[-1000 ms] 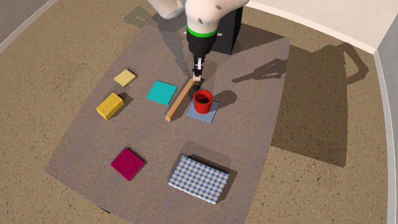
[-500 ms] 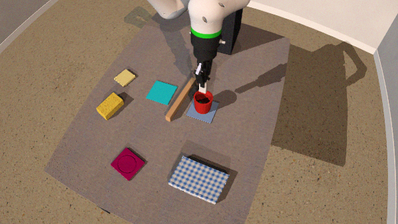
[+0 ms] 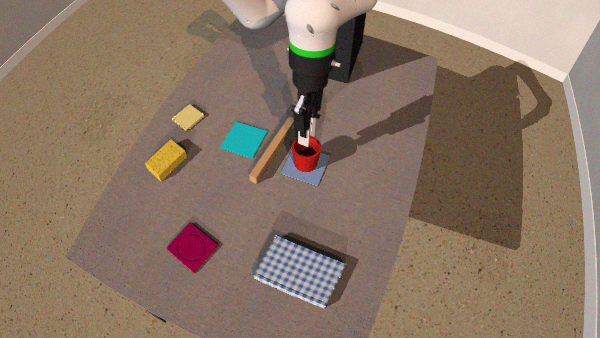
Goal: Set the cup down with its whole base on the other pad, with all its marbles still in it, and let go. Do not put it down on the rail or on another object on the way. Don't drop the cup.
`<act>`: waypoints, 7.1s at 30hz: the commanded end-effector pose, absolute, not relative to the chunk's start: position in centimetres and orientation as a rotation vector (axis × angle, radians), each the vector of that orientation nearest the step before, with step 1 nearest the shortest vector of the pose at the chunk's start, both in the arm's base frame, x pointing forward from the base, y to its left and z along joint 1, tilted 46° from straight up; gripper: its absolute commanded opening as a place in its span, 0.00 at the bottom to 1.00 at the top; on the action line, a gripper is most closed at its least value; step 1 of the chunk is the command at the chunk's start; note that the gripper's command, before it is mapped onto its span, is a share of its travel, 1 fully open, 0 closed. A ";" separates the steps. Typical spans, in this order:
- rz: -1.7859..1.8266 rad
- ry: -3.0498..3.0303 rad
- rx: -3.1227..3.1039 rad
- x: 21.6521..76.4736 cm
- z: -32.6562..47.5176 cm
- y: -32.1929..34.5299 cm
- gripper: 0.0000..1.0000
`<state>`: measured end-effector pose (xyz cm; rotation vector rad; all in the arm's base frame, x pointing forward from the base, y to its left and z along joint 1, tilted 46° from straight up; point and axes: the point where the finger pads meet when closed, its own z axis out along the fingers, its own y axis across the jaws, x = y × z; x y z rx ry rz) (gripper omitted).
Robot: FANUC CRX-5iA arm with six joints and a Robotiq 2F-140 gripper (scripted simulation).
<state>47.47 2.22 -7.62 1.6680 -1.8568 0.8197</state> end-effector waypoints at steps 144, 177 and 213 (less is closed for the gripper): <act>0.820 -1.857 1.668 47.7 -14.4 -4.8 0.54; 0.820 -1.857 1.668 47.7 -14.4 -4.8 0.50; 0.820 -1.857 1.668 47.7 -14.4 -4.8 0.49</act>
